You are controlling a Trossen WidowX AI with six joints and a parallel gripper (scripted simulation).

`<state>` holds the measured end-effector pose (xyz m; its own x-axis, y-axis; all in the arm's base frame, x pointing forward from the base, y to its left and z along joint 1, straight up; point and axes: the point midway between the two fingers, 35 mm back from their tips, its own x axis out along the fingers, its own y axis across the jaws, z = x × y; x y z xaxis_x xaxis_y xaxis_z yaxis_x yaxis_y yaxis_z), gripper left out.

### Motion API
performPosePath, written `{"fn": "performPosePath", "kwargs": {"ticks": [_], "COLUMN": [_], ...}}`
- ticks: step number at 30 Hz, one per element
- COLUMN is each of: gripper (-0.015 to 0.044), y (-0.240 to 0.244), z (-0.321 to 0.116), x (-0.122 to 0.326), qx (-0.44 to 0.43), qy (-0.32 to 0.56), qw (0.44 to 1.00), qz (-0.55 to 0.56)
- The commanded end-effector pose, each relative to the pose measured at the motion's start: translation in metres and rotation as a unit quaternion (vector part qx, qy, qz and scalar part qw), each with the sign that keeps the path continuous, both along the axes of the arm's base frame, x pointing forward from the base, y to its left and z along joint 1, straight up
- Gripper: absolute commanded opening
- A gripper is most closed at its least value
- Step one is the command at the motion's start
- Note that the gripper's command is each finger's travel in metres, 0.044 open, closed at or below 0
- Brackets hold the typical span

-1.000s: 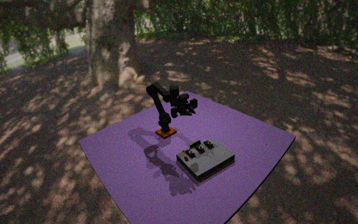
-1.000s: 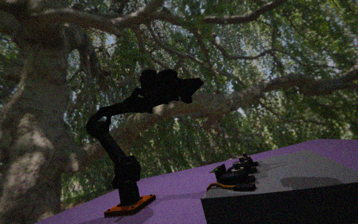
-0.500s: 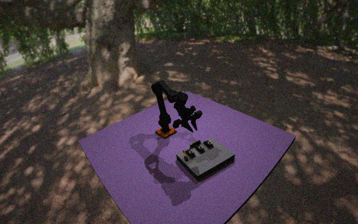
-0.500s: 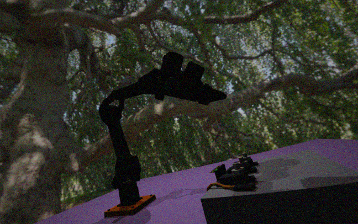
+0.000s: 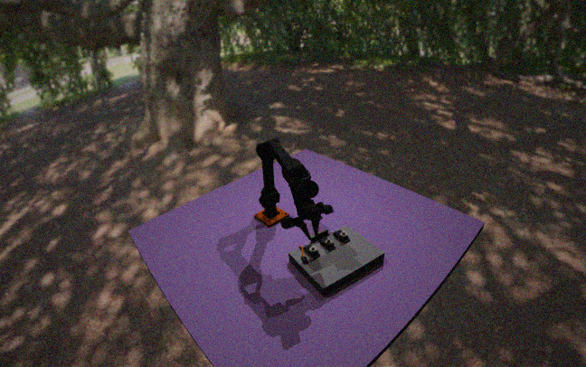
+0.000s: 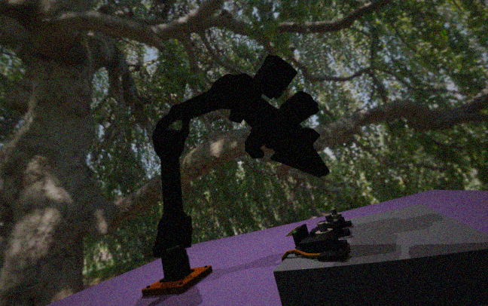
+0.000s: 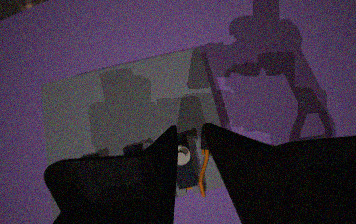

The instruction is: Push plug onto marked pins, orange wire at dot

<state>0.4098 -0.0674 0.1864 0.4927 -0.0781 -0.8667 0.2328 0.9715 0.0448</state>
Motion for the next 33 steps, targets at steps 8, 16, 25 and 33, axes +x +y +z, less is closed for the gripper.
{"fn": "performPosePath", "kwargs": {"ticks": [8, 16, 25, 33], "gripper": [0.0115, 0.0115, 0.0115, 0.0115], "y": [-0.025, -0.03, -0.03, -0.03], "z": [-0.054, -0.064, -0.088, -0.092], "x": [-0.009, -0.013, -0.012, -0.012], "qx": [0.042, 0.051, 0.051, 0.051], "qy": [0.194, 0.234, 0.234, 0.234], "qw": [0.979, 0.969, 0.969, 0.969], "qz": [-0.047, -0.056, -0.056, -0.056]}}
